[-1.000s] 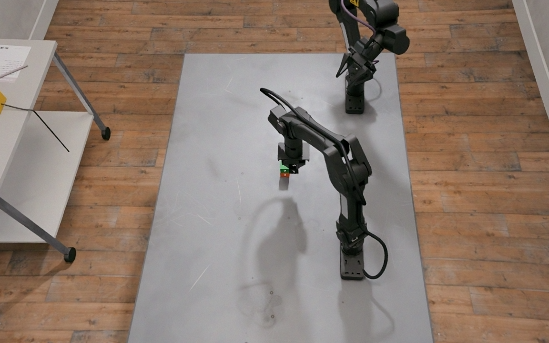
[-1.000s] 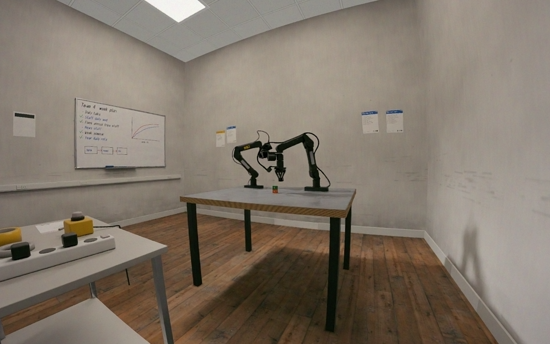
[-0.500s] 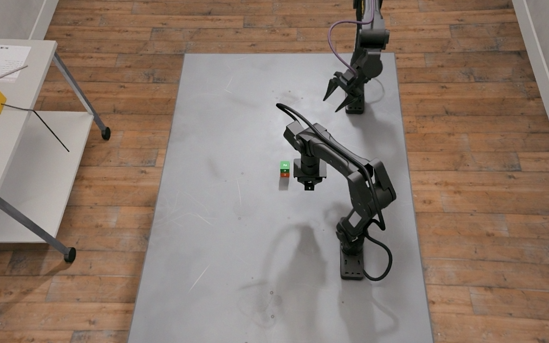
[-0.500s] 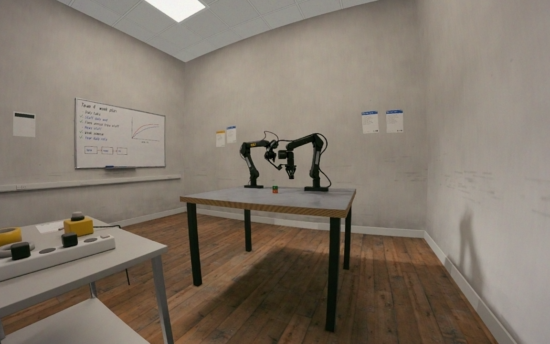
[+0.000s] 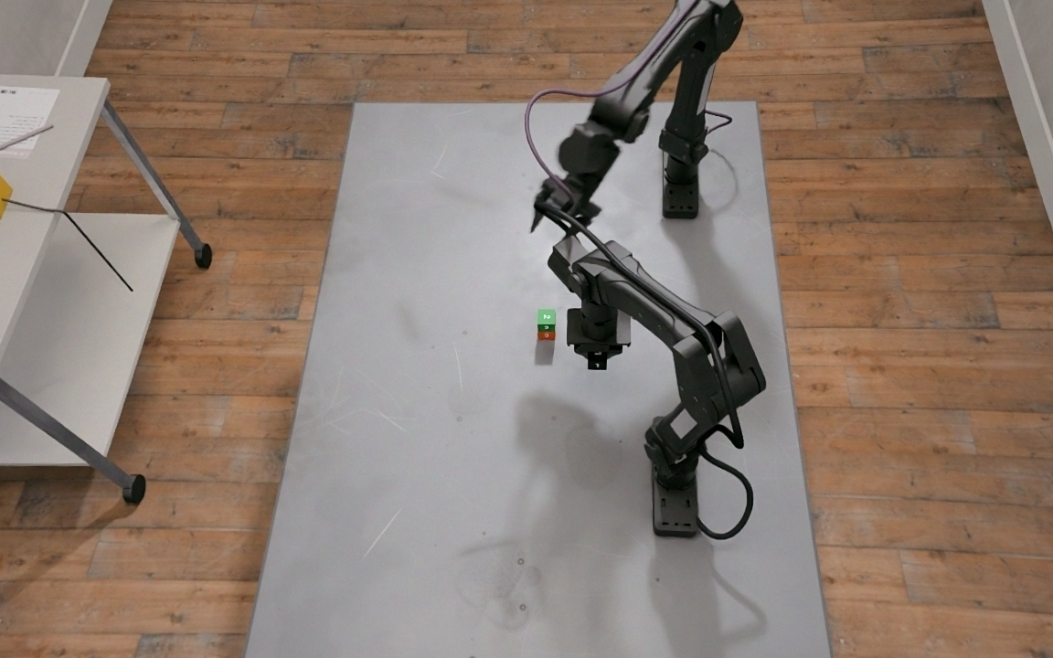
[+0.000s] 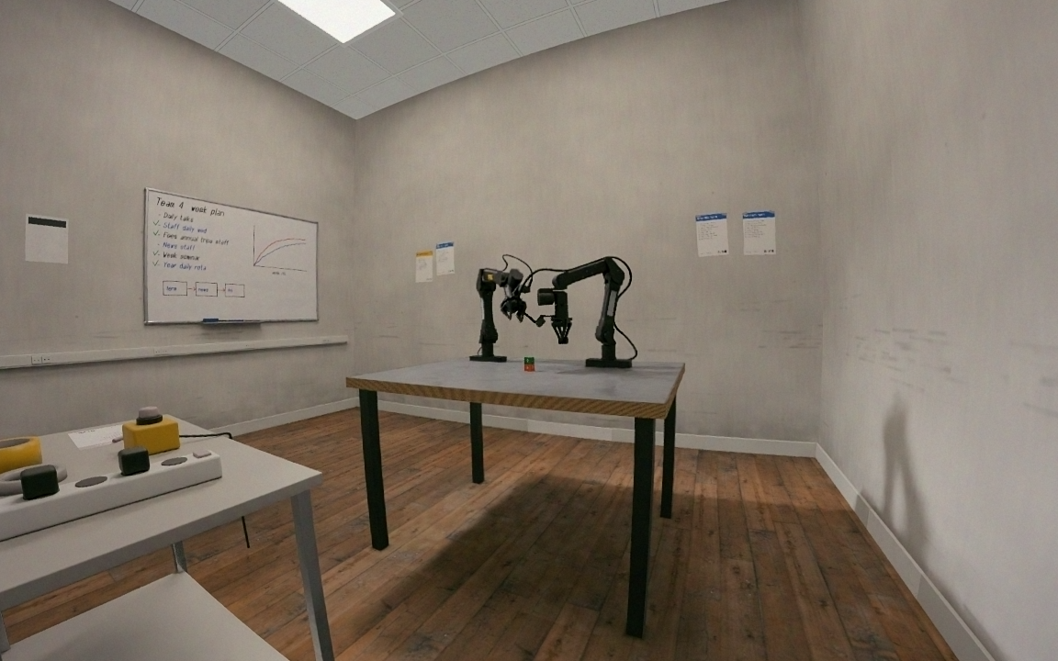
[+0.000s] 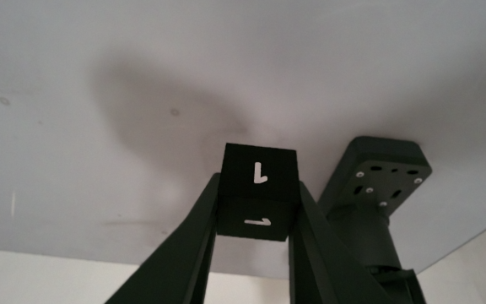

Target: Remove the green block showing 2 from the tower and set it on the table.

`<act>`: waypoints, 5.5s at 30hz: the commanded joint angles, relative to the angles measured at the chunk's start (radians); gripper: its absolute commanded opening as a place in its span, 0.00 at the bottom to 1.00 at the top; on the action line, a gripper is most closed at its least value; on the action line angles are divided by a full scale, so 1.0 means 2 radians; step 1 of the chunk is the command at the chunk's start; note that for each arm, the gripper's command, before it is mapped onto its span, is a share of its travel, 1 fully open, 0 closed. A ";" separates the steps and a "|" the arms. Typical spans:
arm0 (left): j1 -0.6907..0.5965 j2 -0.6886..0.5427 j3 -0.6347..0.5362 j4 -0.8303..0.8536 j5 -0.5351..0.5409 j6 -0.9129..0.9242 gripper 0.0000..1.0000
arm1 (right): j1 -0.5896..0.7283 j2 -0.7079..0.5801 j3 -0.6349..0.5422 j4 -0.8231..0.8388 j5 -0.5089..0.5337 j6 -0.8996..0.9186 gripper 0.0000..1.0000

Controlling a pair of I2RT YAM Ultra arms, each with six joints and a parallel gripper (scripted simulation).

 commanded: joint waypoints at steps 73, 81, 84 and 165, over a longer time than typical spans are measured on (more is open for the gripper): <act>0.004 -0.015 -0.002 -0.005 0.000 0.003 0.27 | -0.054 0.249 0.024 0.084 -0.252 -0.248 0.43; 0.004 -0.015 -0.002 -0.005 0.000 0.003 0.27 | -0.058 0.244 0.021 0.084 -0.253 -0.253 0.33; 0.004 -0.015 -0.002 -0.005 0.000 0.003 0.27 | -0.058 0.244 0.021 0.084 -0.253 -0.253 0.29; 0.004 -0.015 -0.002 -0.005 0.000 0.003 0.27 | -0.085 0.053 -0.256 0.143 -0.258 -0.279 0.27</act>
